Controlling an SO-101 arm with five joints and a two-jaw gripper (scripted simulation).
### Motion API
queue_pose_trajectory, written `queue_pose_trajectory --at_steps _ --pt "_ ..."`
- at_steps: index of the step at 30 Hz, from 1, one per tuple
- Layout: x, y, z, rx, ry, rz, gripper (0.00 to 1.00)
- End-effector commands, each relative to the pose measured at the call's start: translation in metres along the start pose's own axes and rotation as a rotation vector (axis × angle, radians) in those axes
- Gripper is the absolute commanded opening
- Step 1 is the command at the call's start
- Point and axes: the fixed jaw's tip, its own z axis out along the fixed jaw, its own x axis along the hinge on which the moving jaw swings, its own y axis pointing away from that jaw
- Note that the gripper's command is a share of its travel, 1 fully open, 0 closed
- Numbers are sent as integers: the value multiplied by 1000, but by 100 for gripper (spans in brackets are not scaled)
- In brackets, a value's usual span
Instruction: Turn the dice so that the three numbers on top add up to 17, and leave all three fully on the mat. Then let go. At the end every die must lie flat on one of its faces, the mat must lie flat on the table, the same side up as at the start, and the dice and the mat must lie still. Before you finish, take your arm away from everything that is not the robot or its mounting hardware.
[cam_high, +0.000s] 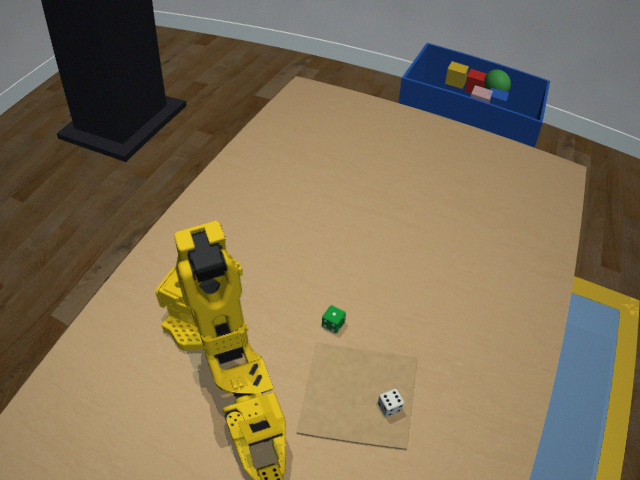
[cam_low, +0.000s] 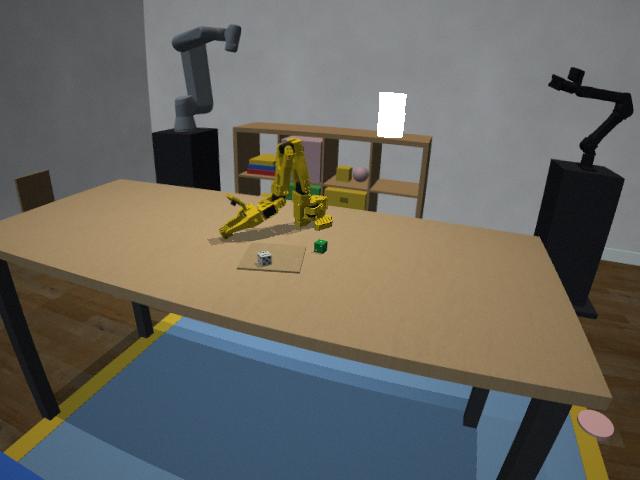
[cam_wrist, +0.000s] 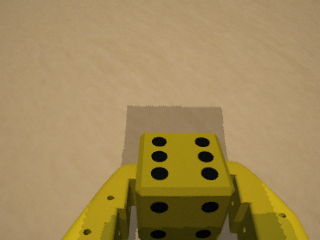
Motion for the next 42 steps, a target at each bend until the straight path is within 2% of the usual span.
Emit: queue_pose_trajectory --at_steps 1,12,31,42 --pt "-9 -3 2 9 -43 11 14" --pt "-9 -3 2 9 -43 11 16" --pt "-9 -3 2 9 -43 11 32" --pt "-9 -3 2 9 -44 21 33"
